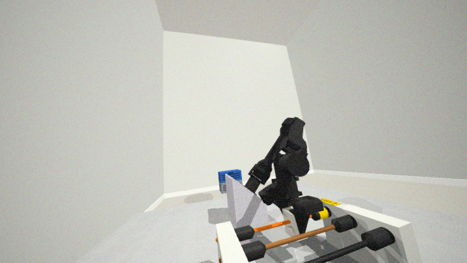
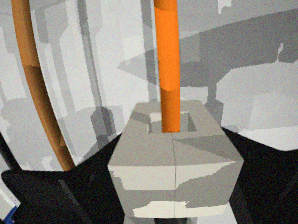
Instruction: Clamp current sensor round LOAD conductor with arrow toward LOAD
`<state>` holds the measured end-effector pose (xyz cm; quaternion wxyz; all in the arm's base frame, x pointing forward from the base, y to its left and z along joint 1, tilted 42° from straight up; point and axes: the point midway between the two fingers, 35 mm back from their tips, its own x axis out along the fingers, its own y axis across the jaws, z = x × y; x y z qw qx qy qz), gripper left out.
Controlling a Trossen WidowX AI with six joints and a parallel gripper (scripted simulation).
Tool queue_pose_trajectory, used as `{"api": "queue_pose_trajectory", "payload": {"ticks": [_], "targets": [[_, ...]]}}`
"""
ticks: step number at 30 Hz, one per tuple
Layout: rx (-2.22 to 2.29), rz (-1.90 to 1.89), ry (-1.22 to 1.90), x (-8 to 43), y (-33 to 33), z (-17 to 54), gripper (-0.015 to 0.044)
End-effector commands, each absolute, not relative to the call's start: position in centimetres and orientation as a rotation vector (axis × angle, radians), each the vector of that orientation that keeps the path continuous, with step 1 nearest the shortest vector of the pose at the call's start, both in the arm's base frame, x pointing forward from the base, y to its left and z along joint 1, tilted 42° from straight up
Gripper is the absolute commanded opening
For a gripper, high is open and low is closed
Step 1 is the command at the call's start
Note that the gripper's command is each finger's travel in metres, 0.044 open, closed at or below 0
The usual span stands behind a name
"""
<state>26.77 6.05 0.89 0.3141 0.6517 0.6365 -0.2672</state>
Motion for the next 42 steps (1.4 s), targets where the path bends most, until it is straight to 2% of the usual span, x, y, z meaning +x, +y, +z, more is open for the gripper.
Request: {"api": "queue_pose_trajectory", "payload": {"ticks": [1, 3, 13, 42], "targets": [[1.723, -0.703, 1.677, 26.78, 6.27, 0.72, 0.0], [1.721, -0.704, 1.679, 26.77, 6.46, 0.49, 0.0], [1.717, -0.703, 1.675, 26.8, 6.17, 0.77, 0.0255], [1.717, -0.703, 1.675, 26.8, 6.17, 0.77, 0.0255]]}}
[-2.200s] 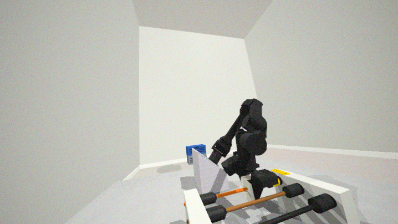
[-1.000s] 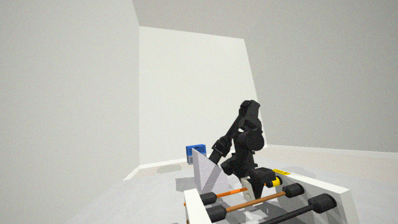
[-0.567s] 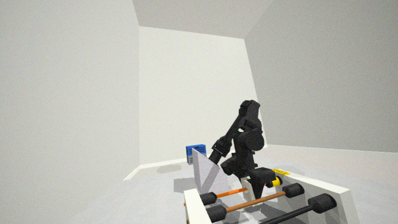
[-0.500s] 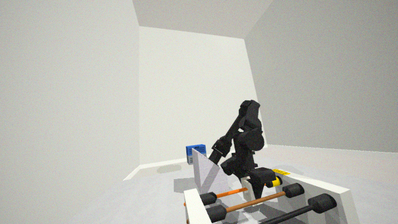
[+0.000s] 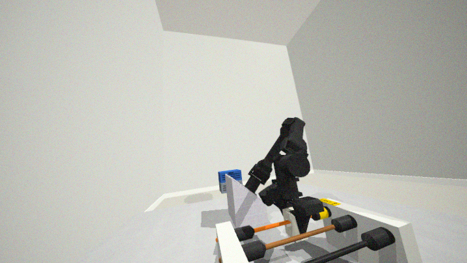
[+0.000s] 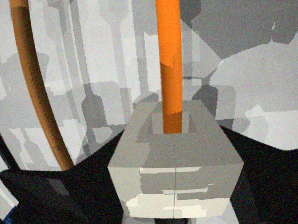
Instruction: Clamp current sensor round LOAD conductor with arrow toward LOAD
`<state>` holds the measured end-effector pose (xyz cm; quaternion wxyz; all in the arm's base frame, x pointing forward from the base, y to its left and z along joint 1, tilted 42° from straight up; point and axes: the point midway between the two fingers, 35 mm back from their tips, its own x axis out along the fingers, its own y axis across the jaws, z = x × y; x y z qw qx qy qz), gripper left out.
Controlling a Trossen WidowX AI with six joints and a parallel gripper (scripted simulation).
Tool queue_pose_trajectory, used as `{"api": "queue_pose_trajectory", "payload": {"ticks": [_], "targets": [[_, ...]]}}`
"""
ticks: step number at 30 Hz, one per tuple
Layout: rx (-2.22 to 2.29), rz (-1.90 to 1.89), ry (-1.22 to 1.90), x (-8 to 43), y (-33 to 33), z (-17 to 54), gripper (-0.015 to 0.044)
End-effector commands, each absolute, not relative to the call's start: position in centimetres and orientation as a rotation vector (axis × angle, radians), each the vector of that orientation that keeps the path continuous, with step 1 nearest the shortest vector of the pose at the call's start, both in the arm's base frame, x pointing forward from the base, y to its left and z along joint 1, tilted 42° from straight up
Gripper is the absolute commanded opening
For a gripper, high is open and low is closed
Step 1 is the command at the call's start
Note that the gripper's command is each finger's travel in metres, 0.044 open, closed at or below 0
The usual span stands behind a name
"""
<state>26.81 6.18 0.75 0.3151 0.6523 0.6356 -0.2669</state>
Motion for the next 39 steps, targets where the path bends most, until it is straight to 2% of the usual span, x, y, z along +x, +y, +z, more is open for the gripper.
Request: {"api": "queue_pose_trajectory", "payload": {"ticks": [1, 4, 11, 21, 29, 39], "targets": [[1.717, -0.703, 1.675, 26.8, 6.2, 0.8, 0.0255], [1.717, -0.703, 1.675, 26.8, 6.2, 0.8, 0.0255], [1.717, -0.703, 1.675, 26.8, 6.2, 0.8, 0.0439], [1.713, -0.708, 1.678, 27.0, 5.6, 1.4, 0.044], [1.679, -0.736, 1.739, 27.1, -0.1, 9.6, 0.044], [1.679, -0.736, 1.741, 27.1, -0.2, 9.8, 0.044]]}}
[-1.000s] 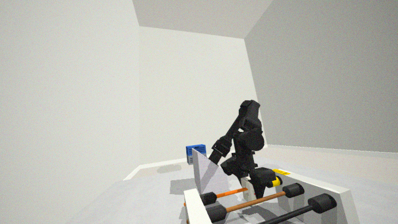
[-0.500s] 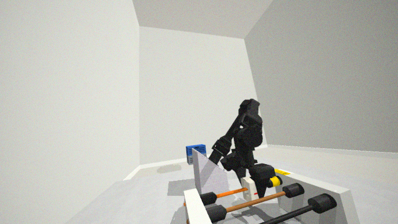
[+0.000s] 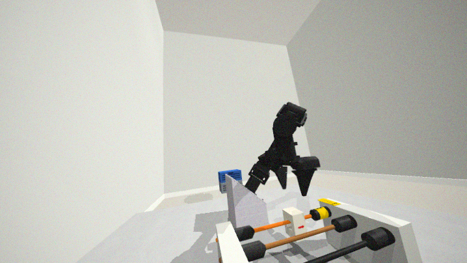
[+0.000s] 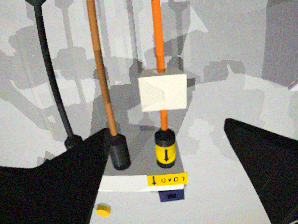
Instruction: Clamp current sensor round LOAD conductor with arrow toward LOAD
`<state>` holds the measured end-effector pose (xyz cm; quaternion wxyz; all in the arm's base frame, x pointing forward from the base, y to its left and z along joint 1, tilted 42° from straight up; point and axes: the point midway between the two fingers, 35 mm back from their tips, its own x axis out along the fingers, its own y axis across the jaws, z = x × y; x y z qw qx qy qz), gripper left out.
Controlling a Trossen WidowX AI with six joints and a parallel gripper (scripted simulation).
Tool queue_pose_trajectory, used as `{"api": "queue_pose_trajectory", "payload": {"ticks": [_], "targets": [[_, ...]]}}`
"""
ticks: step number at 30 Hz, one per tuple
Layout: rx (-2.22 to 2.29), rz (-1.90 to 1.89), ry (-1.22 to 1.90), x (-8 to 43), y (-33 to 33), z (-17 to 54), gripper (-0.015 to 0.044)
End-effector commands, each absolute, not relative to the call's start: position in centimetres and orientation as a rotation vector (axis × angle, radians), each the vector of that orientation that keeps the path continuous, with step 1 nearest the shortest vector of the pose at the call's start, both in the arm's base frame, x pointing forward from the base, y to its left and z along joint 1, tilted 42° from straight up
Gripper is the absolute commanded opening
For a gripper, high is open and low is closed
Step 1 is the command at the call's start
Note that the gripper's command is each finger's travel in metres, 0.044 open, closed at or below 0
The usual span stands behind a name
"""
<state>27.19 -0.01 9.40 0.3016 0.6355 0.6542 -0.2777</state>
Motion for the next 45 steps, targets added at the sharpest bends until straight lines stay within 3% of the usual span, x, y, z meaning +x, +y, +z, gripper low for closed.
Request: {"api": "queue_pose_trajectory", "payload": {"ticks": [1, 36, 45], "targets": [[1.679, -0.736, 1.741, 27.1, -0.2, 9.8, 0.044], [1.67, -0.74, 1.741, 27.0, 0.0, 9.8, 0.044], [1.116, -0.857, 1.575, 22.3, 5.1, 11.4, 0.044]]}}
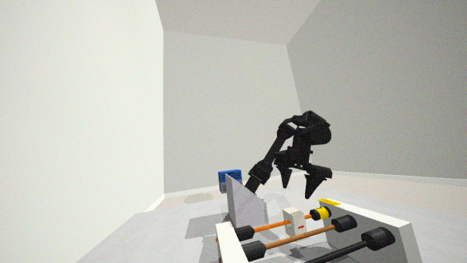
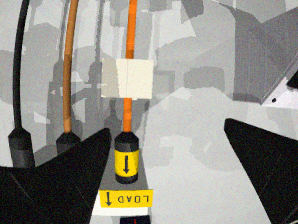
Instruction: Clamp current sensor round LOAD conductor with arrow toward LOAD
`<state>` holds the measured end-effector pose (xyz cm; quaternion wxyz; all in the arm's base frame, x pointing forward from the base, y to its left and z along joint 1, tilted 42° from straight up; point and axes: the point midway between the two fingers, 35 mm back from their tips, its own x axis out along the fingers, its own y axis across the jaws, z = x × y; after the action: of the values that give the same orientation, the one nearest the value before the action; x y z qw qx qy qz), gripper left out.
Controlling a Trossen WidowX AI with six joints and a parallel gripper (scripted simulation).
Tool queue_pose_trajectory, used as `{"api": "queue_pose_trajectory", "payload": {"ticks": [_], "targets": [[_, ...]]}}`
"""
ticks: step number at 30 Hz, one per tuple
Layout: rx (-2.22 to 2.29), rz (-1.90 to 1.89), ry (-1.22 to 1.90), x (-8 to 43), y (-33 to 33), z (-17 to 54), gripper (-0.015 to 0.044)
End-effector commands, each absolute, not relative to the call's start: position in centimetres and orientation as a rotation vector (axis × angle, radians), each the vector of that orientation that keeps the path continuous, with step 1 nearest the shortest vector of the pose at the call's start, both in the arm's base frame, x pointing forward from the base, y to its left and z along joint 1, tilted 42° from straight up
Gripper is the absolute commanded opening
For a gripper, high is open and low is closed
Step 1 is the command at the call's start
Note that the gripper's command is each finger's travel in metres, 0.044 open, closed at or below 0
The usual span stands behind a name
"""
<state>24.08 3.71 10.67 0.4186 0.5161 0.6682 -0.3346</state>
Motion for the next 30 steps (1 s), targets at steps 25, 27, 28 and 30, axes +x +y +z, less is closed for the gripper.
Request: {"api": "queue_pose_trajectory", "payload": {"ticks": [25, 27, 28, 30], "targets": [[0.815, -0.573, 0.907, 17.2, 7.8, 16.7, 0.044], [0.815, -0.573, 0.907, 17.2, 7.8, 16.7, 0.044], [0.815, -0.573, 0.907, 17.2, 7.8, 16.7, 0.044], [0.815, -0.573, 0.907, 17.2, 7.8, 16.7, 0.044]]}}
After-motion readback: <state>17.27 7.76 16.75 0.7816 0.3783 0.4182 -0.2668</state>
